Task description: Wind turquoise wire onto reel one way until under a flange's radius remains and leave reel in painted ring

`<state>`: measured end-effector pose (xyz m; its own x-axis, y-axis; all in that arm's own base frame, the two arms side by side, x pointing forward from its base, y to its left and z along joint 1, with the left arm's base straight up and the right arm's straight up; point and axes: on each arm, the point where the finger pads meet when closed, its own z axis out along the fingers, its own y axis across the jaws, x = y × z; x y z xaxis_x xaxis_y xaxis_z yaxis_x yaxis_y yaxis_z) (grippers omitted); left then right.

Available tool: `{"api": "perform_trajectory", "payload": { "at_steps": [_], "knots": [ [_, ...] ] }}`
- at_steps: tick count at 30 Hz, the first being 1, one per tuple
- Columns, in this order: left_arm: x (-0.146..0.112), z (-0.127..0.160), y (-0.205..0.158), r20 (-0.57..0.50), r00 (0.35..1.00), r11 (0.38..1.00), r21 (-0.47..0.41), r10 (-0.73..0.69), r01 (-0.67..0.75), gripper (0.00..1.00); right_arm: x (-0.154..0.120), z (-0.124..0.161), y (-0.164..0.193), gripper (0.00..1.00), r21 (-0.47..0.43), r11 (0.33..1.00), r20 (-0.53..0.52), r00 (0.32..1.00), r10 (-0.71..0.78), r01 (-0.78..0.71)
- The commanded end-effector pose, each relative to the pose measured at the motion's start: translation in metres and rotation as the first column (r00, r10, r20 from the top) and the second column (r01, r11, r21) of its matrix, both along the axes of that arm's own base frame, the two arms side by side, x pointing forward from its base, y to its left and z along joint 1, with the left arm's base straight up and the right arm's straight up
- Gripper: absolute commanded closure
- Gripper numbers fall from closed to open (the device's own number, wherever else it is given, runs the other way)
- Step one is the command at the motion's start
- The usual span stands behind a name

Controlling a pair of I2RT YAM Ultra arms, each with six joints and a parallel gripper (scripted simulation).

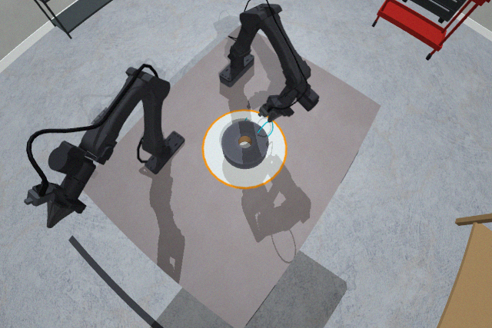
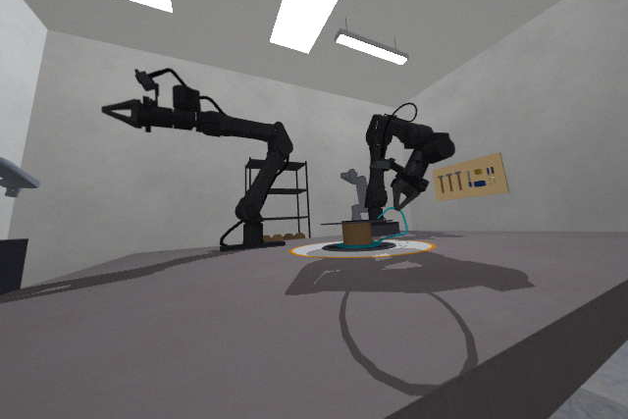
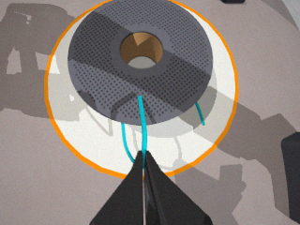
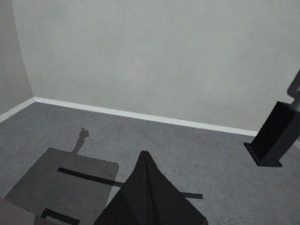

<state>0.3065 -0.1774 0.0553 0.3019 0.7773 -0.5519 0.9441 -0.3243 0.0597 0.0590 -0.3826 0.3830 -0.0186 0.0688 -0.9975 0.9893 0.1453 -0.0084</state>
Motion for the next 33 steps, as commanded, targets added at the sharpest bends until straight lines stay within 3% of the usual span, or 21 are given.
{"api": "perform_trajectory", "payload": {
  "at_steps": [1, 10, 33],
  "knots": [
    [-0.001, 0.014, -0.011, 0.028, 0.999, 0.994, -0.1, -0.032, 0.035, 1.0, -0.001, 0.024, 0.005, 1.0, -0.069, 0.998, 0.019, 1.0, 0.006, -0.004],
    [-0.001, 0.007, -0.003, 0.017, 0.999, 0.988, -0.149, -0.027, 0.029, 1.0, -0.001, 0.024, 0.005, 1.0, -0.069, 0.998, 0.019, 1.0, 0.006, -0.004],
    [-0.004, 0.003, -0.004, 0.017, 0.999, 0.988, -0.151, -0.027, 0.029, 1.0, -0.001, 0.024, 0.005, 1.0, -0.069, 0.998, 0.019, 1.0, 0.006, -0.004]
  ]
}}
